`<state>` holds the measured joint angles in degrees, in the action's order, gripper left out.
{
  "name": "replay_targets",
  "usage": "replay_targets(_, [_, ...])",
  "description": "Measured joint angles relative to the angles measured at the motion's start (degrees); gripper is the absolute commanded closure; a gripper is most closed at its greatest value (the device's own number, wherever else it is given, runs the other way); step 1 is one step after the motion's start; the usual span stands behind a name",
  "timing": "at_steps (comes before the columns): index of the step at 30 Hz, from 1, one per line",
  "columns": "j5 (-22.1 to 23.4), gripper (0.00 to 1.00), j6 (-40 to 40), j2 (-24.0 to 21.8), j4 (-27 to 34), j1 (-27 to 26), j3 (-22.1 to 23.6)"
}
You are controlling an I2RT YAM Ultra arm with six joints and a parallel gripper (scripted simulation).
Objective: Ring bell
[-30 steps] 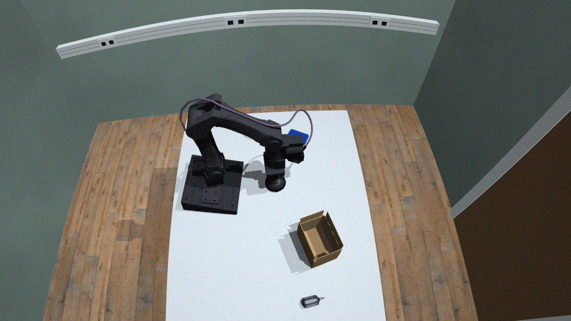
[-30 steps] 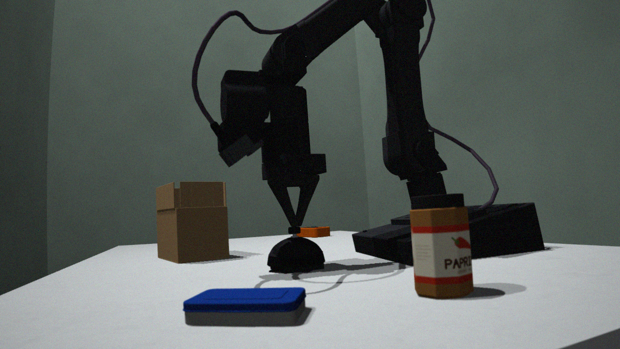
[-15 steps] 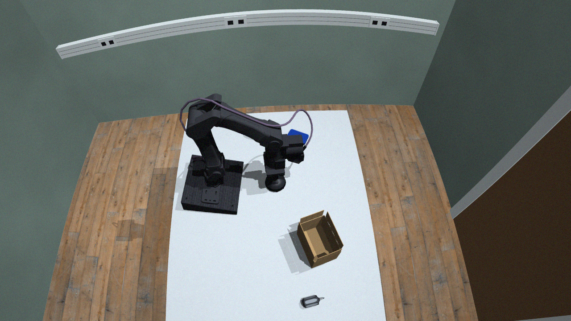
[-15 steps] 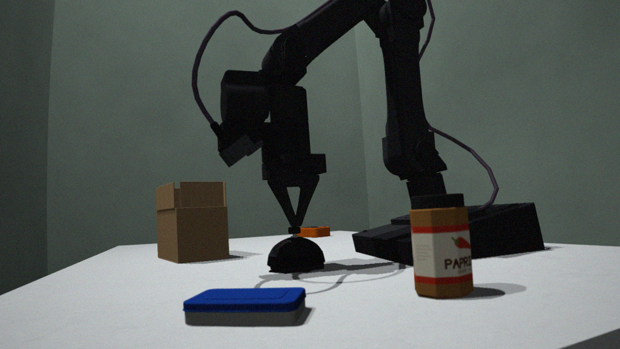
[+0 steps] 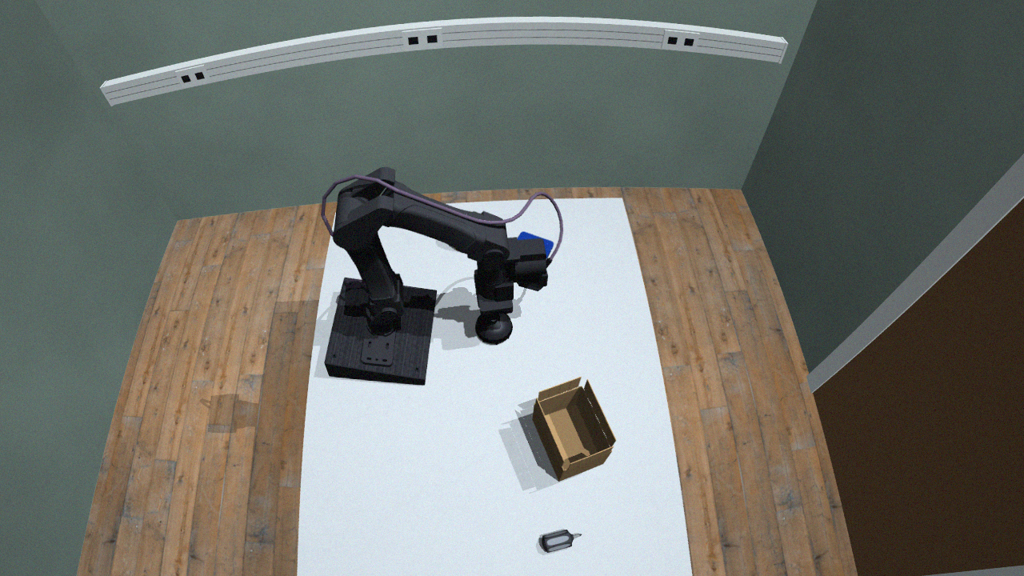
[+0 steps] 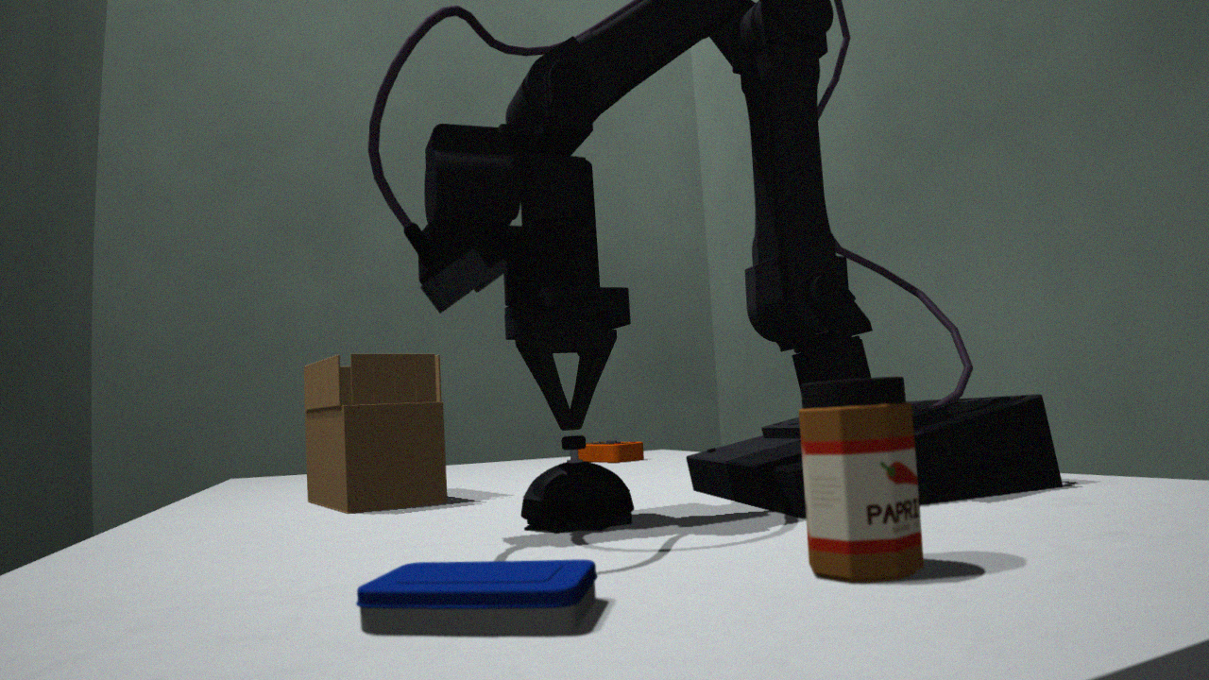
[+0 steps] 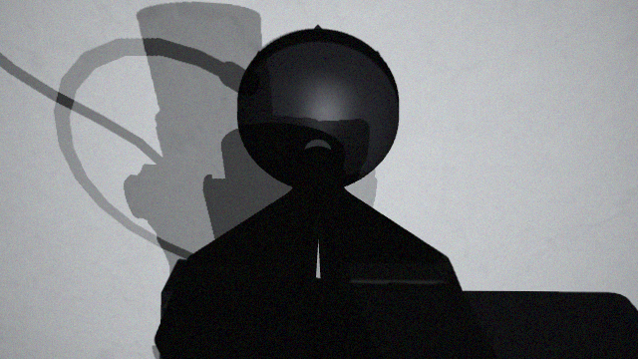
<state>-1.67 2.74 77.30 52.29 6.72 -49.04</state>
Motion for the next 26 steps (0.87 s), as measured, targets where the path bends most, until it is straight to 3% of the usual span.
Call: replay_targets(26, [-0.02, 1.0, -0.2, -3.89, 12.63, 0.39, -9.55])
